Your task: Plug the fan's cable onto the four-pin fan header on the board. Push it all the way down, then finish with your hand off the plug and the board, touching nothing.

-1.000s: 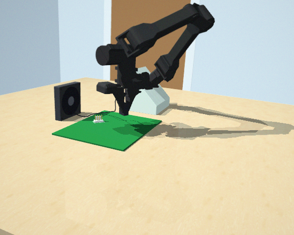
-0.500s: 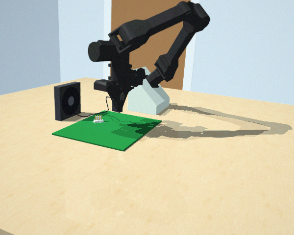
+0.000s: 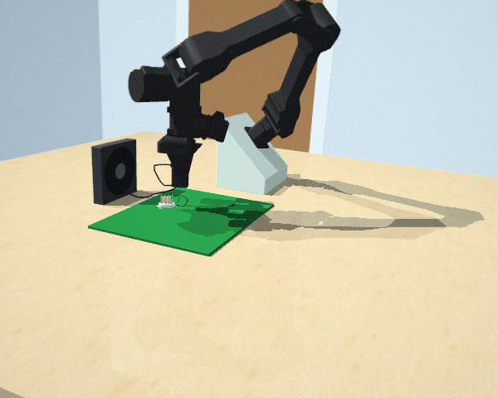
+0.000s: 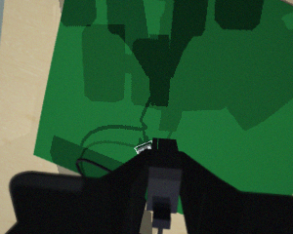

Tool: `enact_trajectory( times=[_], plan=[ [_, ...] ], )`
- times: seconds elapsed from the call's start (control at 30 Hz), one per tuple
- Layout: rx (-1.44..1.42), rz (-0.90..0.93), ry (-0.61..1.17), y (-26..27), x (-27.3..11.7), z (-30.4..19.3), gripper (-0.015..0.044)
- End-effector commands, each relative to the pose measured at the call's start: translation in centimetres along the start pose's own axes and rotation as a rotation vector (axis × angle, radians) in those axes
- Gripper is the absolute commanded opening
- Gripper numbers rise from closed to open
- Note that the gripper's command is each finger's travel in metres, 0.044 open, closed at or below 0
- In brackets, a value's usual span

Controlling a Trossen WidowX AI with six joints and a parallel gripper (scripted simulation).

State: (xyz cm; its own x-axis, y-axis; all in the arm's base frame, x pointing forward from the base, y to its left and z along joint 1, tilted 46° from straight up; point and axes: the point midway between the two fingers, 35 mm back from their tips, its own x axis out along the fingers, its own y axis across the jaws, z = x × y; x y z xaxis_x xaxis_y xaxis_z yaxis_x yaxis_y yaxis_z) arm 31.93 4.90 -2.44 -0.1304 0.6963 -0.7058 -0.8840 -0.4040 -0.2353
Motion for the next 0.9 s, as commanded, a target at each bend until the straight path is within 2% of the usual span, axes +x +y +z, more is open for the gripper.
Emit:
enact_trajectory(
  times=[0.0, 0.37, 0.87],
  plan=[
    [-0.131, 0.000, 0.006, 0.2, -0.2, -1.1, 0.0000],
    [-0.489, 0.000, 0.005, 1.3, -0.1, -3.6, 0.0000],
    [-0.502, 0.000, 0.004, 1.5, -0.2, -3.3, 0.0000]
  ],
)
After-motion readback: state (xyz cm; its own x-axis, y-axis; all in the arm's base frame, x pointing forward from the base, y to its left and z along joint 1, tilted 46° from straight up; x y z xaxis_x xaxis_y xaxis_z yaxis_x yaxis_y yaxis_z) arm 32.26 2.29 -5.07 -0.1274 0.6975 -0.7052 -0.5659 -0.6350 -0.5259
